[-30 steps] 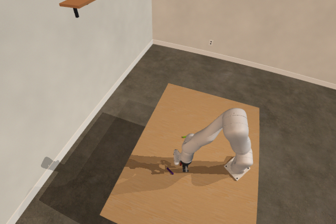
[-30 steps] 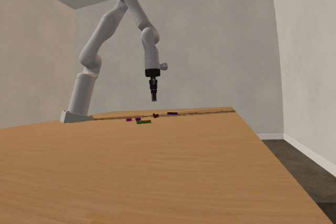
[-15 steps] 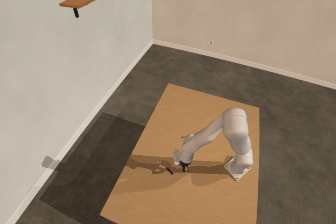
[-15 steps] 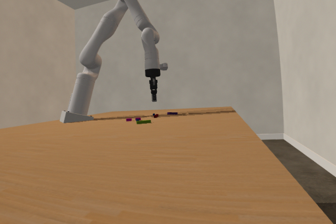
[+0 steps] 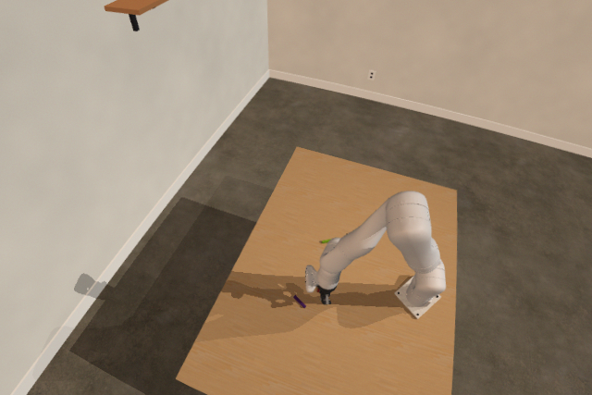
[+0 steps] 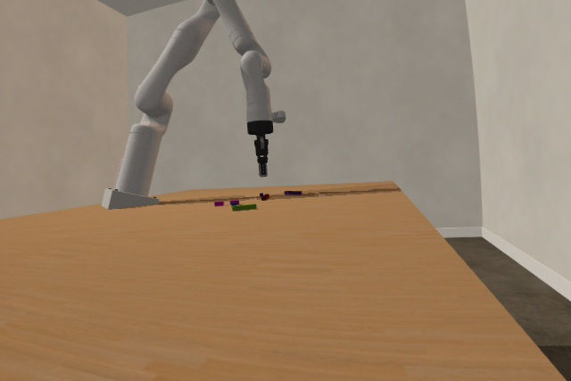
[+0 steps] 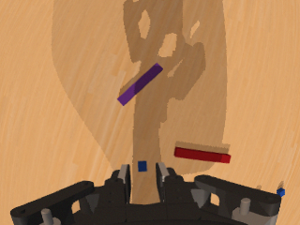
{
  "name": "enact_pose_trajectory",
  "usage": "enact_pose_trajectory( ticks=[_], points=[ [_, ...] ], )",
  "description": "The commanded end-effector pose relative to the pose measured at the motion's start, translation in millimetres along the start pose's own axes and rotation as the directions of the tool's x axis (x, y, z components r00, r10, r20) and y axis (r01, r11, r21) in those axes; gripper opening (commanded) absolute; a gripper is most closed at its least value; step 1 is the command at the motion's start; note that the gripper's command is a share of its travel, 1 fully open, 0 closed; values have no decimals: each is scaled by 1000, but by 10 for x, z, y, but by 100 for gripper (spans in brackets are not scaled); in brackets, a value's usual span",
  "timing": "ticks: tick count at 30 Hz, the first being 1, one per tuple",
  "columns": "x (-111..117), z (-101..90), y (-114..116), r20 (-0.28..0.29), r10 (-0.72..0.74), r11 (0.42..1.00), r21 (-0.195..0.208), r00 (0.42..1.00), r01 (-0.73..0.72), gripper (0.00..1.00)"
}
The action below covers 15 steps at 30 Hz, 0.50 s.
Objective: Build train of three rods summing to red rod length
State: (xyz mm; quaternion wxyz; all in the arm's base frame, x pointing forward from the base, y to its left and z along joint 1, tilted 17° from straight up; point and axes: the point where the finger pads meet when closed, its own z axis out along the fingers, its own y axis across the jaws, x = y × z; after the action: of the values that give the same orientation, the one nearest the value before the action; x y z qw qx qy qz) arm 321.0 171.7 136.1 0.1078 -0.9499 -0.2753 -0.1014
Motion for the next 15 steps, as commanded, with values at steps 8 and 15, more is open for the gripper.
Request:
enact_pose_trajectory(
  ticks=[8,15],
  points=[
    [-14,164,0,6,1,1000,1,1000,-1,24],
    [-12,241,-1,6,1,1000,1,1000,-1,24]
  ],
)
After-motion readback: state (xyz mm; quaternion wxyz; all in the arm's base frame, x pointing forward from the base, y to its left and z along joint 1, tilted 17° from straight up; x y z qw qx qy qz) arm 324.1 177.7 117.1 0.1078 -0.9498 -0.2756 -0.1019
